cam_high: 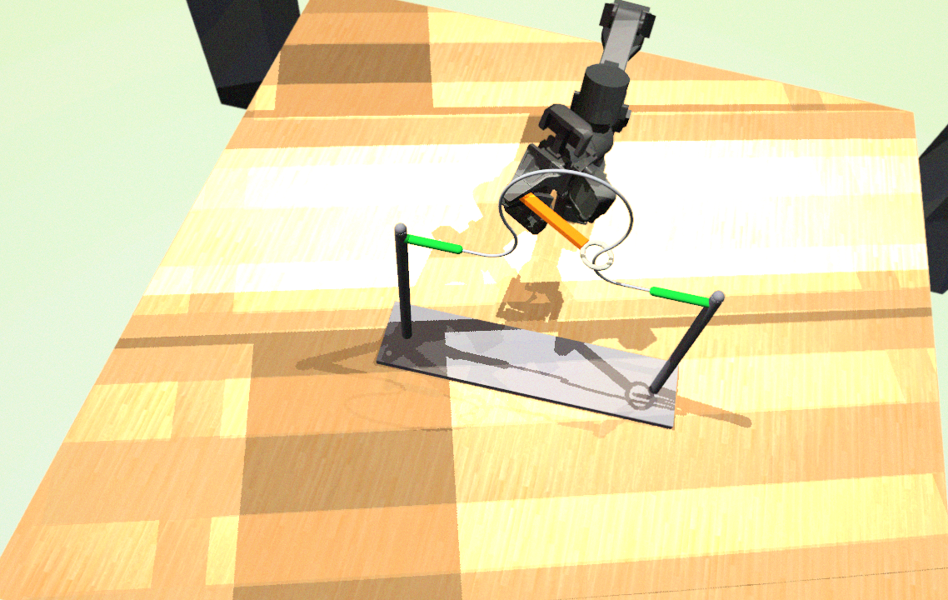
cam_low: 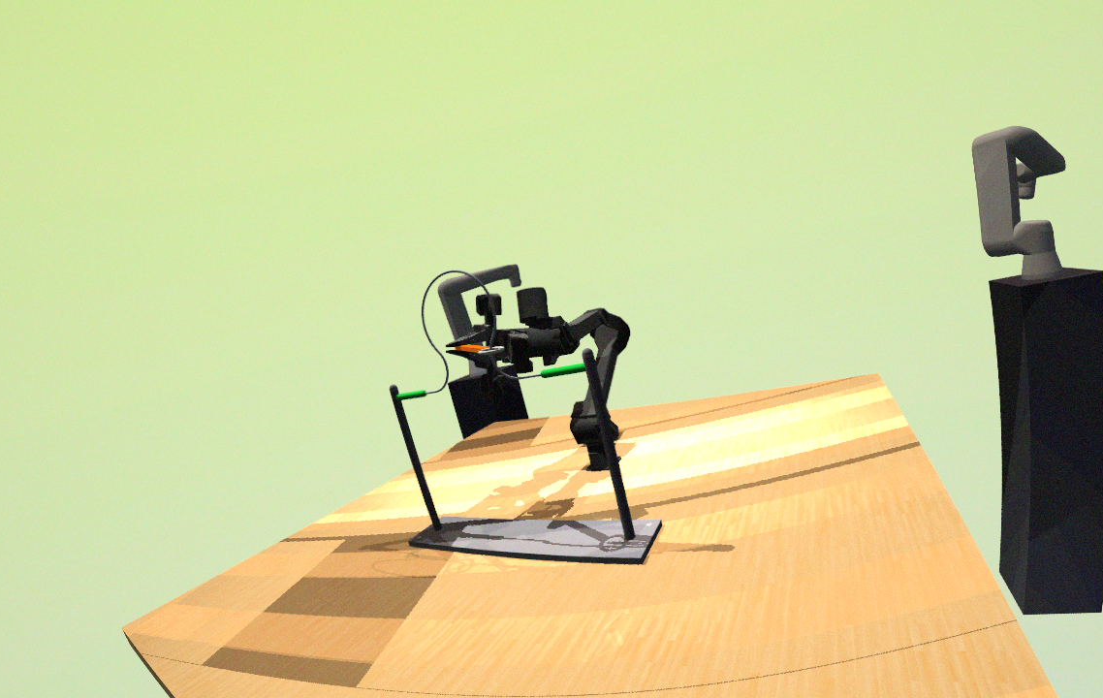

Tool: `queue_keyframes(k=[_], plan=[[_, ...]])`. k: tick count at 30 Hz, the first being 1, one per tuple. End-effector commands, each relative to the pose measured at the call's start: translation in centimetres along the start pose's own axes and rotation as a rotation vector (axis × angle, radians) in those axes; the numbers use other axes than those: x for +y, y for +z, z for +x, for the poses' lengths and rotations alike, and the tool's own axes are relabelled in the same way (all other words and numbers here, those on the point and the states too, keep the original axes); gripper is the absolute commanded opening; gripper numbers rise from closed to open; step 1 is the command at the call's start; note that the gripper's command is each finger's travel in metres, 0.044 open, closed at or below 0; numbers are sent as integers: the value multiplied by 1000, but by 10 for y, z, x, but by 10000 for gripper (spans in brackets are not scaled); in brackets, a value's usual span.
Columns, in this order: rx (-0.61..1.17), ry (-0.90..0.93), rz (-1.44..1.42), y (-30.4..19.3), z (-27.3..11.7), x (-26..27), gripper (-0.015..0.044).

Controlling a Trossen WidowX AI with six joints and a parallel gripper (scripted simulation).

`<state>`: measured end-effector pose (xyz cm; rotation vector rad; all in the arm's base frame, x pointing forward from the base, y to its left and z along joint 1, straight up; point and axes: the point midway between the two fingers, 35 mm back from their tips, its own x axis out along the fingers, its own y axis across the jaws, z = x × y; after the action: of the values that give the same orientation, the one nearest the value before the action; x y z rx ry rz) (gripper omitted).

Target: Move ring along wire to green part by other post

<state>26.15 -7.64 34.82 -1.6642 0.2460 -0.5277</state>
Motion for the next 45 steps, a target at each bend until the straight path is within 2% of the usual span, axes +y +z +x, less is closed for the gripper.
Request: queue_keyframes(k=[1,27,45], plan=[[12,46,62,0,-2,15,-150],[58,241,394,13,-16,67,-150],[102,432,723,42,-39,107,-150]])
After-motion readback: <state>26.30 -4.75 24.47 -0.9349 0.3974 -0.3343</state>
